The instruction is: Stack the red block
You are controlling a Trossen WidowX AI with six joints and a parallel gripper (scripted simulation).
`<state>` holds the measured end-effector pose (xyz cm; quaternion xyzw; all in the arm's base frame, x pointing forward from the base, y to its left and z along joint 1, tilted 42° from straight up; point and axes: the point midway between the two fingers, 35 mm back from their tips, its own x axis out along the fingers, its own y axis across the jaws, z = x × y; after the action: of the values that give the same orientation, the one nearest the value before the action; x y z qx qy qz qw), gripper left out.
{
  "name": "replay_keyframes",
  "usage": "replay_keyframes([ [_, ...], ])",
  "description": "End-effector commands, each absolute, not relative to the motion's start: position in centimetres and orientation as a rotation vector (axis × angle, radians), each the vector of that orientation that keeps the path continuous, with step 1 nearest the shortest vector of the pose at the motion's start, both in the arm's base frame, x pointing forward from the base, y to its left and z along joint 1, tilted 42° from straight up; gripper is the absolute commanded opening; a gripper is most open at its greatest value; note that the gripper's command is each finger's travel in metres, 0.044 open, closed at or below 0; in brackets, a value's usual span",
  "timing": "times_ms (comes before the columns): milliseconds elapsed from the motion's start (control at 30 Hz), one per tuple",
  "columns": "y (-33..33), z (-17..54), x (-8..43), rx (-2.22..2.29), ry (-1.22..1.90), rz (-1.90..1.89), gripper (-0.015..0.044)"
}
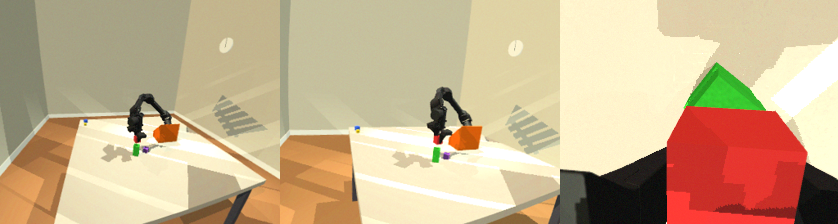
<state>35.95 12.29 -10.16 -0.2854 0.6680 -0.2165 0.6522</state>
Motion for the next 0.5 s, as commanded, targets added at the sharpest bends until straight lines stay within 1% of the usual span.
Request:
replay_keyframes([
  [0,12.3,-10.4,36.2,-0.634,1.514,-0.496,0.0],
  [300,10.3,-12.6,36.3,-0.635,1.513,-0.497,0.0],
  [467,10.3,-12.6,36.2,-0.635,1.513,-0.497,0.0],
])
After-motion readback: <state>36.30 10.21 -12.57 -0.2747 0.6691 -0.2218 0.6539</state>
